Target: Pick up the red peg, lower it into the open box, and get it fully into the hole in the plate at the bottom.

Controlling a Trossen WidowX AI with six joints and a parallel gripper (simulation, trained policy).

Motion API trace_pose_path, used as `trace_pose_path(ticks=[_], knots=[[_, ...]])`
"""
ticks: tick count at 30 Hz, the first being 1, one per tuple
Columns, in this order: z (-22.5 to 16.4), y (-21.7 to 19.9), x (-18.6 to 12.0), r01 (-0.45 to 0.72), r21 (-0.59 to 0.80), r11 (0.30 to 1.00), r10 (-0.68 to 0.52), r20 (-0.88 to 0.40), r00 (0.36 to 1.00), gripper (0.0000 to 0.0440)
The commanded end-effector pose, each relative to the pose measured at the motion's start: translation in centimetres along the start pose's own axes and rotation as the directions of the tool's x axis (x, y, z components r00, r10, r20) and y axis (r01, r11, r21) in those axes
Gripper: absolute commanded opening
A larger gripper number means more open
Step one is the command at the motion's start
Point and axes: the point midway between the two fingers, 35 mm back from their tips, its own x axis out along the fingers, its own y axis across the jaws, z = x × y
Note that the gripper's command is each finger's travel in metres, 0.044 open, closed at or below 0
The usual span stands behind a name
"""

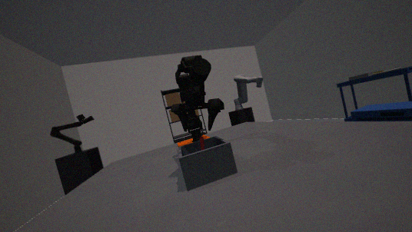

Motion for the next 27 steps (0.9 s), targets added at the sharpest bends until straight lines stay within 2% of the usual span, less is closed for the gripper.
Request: trace_pose_path(ticks=[1,27], knots=[[-0.12,-0.09,-0.03,0.007,0.000,1.000,-0.007,0.000,1.000,0.0440],[-1.04,-0.12,-0.49,0.016,-0.043,0.999,-0.017,-0.005,1.000,0.0438]])
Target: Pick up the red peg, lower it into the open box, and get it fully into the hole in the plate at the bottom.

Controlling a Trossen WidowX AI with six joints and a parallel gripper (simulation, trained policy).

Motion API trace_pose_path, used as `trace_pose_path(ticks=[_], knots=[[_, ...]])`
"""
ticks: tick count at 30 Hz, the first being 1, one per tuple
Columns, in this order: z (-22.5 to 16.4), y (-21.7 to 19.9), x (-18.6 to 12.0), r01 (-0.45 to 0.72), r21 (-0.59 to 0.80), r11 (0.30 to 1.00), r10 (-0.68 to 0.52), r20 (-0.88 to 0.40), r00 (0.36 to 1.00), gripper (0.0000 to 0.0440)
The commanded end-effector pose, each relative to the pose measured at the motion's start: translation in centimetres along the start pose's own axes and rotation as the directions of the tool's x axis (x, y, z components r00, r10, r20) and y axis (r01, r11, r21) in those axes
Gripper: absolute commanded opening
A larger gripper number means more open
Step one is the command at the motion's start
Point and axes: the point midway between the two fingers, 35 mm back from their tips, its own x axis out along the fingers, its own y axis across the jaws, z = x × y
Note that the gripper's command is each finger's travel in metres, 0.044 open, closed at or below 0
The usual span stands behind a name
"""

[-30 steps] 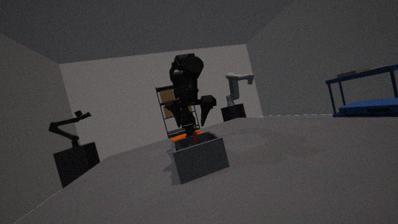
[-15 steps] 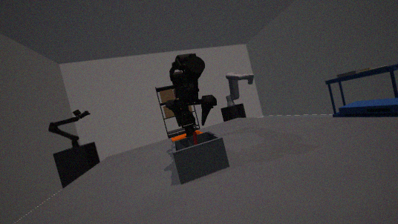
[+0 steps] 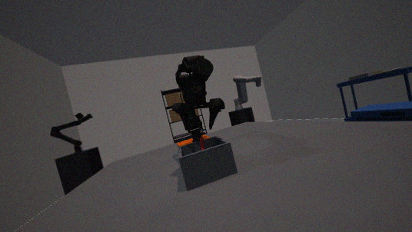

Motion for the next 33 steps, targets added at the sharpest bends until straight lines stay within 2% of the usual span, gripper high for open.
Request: trace_pose_path(ticks=[1,33], knots=[[-0.1,-0.1,0.0,0.007,-0.012,1.000,-0.007,0.000,1.000,0.0437],[-1.3,-0.2,-0.4,0.010,-0.069,0.998,-0.011,-0.010,1.000,0.0414]])
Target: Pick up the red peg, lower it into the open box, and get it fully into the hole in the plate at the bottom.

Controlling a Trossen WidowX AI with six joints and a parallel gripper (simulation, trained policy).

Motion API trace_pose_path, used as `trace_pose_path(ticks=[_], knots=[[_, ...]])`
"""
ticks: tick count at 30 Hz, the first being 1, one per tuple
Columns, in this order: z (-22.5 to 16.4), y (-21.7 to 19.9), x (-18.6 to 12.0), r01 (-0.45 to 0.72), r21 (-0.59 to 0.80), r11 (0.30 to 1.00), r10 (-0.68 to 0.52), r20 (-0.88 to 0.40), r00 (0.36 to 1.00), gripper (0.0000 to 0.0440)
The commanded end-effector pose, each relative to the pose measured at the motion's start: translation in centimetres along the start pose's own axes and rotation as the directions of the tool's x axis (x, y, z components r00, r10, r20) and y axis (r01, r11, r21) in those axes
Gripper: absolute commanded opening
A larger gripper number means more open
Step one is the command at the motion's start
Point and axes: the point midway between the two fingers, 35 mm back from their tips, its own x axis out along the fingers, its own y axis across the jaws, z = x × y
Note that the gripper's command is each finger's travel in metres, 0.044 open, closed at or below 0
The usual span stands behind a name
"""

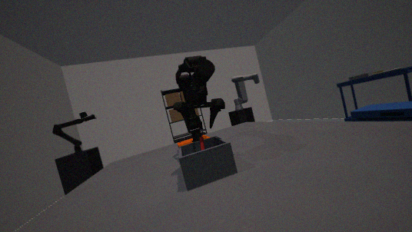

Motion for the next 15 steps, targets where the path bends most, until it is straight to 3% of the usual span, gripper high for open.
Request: trace_pose_path(ticks=[1,15], knots=[[-0.16,-0.08,0.01,0.005,-0.012,1.000,-0.005,-0.002,1.000,0.0413],[-0.76,-0.06,-0.10,0.002,-0.034,0.999,-0.003,-0.010,1.000,0.0399]])
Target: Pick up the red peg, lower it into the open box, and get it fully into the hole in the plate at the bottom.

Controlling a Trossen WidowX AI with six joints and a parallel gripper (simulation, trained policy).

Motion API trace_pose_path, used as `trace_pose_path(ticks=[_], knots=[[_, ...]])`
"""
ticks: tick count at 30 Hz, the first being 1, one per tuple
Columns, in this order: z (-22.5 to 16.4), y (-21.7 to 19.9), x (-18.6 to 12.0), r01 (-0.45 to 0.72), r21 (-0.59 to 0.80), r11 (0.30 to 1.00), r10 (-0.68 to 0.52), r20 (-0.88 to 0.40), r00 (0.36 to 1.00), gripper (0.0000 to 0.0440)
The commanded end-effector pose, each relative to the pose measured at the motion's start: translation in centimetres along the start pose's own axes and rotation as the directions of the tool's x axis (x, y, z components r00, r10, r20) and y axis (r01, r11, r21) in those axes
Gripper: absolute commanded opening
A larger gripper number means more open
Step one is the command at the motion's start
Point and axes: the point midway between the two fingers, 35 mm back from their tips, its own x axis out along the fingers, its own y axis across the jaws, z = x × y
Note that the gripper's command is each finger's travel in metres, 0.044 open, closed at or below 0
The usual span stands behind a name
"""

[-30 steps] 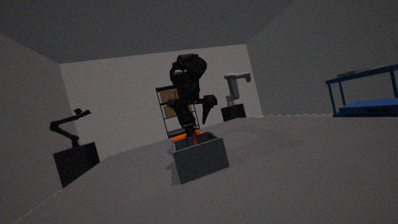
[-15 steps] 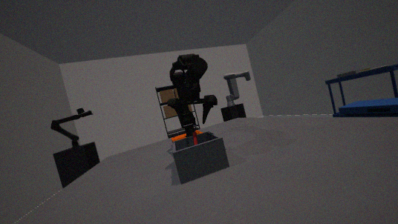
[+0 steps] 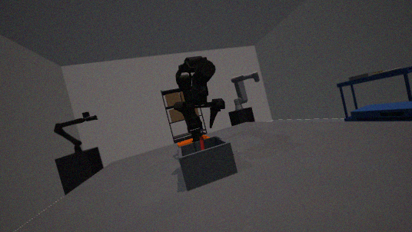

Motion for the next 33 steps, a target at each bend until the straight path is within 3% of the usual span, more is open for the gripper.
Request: trace_pose_path(ticks=[1,33], knots=[[-0.2,0.0,0.0,0.001,-0.012,1.000,-0.001,-0.005,1.000,0.0397],[-1.6,0.0,-0.1,-0.014,-0.051,0.999,0.013,-0.026,1.000,0.0361]])
